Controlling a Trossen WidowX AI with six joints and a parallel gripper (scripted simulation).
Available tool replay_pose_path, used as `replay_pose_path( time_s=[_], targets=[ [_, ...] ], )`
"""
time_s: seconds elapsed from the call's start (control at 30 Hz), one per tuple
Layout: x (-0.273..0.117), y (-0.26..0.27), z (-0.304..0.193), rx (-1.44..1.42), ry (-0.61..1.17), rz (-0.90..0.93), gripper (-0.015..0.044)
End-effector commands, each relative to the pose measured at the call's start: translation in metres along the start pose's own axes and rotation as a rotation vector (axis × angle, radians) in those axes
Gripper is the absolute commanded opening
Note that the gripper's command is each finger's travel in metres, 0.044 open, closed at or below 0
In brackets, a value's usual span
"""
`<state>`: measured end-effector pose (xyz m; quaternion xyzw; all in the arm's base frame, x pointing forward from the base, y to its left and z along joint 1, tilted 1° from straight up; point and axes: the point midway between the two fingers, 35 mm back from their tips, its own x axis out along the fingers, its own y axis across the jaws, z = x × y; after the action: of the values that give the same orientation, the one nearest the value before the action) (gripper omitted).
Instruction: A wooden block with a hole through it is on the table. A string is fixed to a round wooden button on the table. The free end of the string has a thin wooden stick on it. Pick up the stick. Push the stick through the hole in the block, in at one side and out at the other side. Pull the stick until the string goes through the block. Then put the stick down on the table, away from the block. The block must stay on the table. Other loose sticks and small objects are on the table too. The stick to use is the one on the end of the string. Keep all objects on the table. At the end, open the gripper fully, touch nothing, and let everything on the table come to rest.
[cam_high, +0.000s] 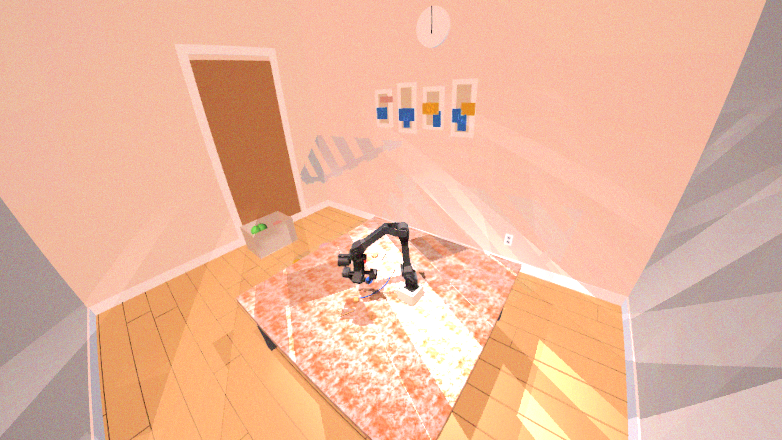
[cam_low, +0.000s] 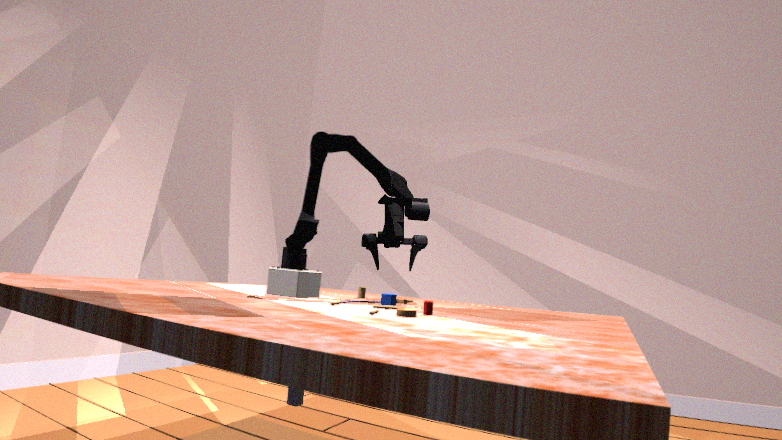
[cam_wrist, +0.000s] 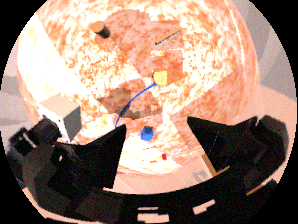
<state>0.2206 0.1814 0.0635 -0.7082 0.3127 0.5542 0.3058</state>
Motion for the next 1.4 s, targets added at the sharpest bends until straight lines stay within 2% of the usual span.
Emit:
replay_pose_path(
  time_s=[0.0, 0.23, 0.8, 1.07, 1.37],
  targets=[
    [0.024, 0.0, -0.046, 0.169, -0.068, 0.053, 0.044],
    [0.052, 0.013, -0.109, 0.379, -0.157, 0.088, 0.044],
    [0.051, 0.014, -0.11, 0.386, -0.154, 0.085, 0.044],
    [0.051, 0.014, -0.111, 0.387, -0.154, 0.086, 0.0241],
    [0.051, 0.014, -0.111, 0.387, -0.154, 0.086, 0.0241]
  ],
)
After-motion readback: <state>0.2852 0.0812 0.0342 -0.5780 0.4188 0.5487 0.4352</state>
